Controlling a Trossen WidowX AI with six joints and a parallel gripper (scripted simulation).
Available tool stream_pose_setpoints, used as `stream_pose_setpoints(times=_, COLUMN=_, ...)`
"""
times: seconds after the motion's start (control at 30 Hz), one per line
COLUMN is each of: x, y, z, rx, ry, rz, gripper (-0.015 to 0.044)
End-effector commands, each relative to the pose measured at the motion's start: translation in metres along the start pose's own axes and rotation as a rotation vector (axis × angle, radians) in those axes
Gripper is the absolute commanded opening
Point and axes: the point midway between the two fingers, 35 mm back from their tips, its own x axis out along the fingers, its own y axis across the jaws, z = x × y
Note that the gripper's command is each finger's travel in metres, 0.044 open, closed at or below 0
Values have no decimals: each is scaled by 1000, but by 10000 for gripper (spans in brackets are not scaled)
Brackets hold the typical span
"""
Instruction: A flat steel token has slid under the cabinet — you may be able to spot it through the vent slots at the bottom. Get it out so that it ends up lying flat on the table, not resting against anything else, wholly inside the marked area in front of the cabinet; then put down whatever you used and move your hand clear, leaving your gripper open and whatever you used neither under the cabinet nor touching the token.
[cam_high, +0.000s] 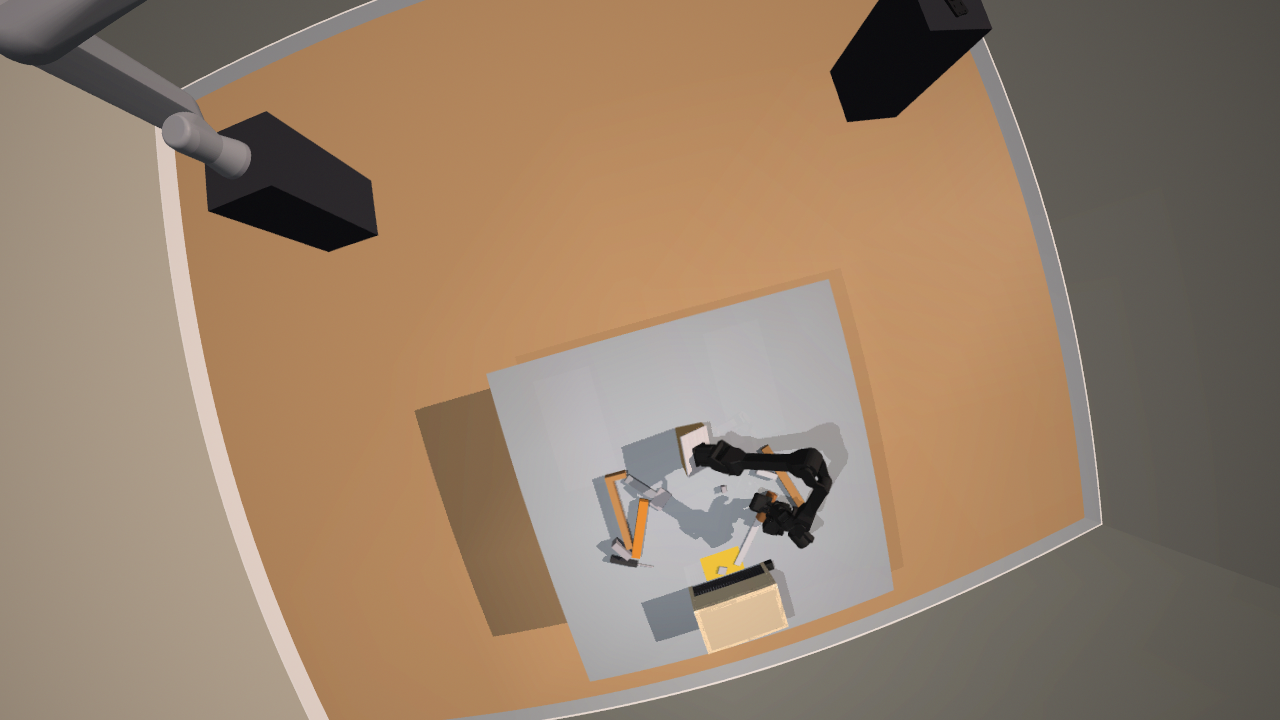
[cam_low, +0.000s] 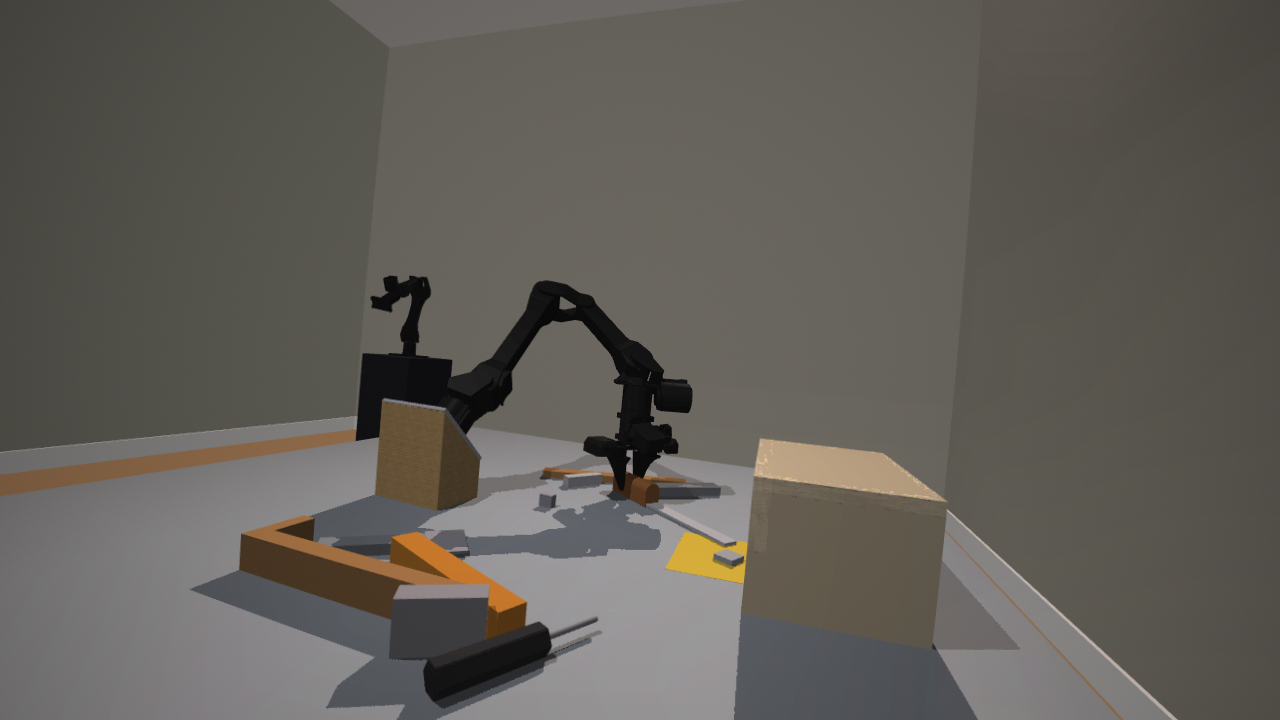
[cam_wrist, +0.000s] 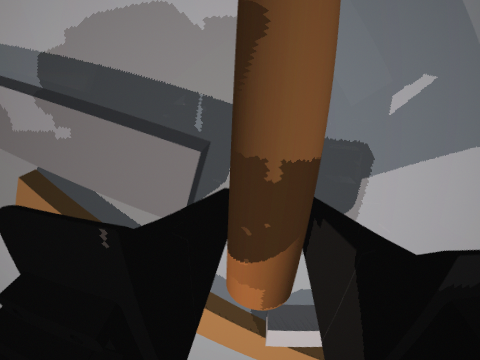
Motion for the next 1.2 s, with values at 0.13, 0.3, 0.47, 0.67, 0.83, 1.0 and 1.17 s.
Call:
stream_pose_setpoints(times=0.13, x=-1, y=1, z=-10, rx=-3, ry=-1, rz=2, gripper=0)
stream_pose_setpoints(times=0.3, x=-1, y=1, z=-17, rx=-4, ry=-1, rz=2, gripper=0)
stream_pose_setpoints(times=0.47, x=-1, y=1, z=-25, rx=-5, ry=0, rz=3, gripper=0)
stream_pose_setpoints(times=0.67, x=-1, y=1, z=-34, rx=-7, ry=0, rz=3, gripper=0)
stream_pose_setpoints(times=0.83, x=-1, y=0, z=-39, rx=-9, ry=1, rz=3, gripper=26)
stream_pose_setpoints(times=1.0, x=0, y=1, z=-38, rx=-13, ry=4, rz=2, gripper=157)
stream_pose_setpoints(times=1.17, x=0, y=1, z=-38, rx=-13, ry=3, rz=2, gripper=200)
